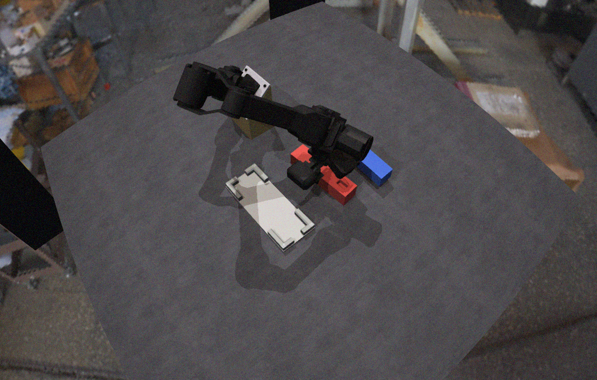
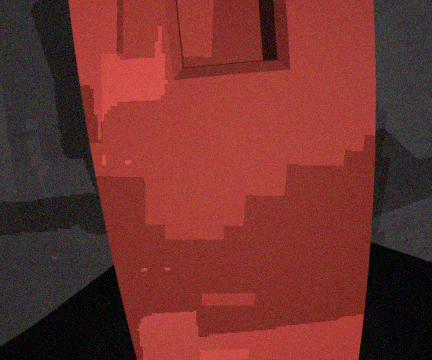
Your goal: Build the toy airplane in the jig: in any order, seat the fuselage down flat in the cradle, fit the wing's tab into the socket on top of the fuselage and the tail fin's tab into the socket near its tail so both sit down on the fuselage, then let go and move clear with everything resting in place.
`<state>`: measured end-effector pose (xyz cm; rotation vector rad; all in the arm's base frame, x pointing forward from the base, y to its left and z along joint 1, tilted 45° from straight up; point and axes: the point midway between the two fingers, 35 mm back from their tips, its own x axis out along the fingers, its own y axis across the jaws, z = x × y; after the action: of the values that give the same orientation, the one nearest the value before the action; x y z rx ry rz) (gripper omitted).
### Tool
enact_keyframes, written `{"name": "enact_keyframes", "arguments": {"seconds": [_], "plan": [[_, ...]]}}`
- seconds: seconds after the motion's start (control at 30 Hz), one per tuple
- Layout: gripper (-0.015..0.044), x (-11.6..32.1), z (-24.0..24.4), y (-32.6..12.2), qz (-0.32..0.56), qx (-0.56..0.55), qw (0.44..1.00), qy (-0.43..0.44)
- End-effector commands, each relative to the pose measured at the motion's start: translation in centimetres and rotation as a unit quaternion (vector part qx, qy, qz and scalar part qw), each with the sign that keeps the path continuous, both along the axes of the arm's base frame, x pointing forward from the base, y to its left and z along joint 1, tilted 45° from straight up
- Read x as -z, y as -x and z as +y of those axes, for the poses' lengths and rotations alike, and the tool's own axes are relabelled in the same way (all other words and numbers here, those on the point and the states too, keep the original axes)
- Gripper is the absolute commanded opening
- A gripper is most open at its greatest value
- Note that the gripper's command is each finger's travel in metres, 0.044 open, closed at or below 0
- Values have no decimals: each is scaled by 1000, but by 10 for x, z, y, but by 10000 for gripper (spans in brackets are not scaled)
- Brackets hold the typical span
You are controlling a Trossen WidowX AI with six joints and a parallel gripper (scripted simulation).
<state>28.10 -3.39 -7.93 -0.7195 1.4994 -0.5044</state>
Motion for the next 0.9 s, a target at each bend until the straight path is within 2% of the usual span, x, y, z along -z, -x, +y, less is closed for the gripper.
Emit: {"name": "enact_keyframes", "arguments": {"seconds": [0.0,0.03,0.23,0.87], "plan": [[170,0,-1,0,1,-1,1000,2],[164,0,-1,0,1,-1,1000,2],[6,-6,7,-2,1,-2,1000,0],[0,-43,49,-6,1,-3,1000,-5]]}}
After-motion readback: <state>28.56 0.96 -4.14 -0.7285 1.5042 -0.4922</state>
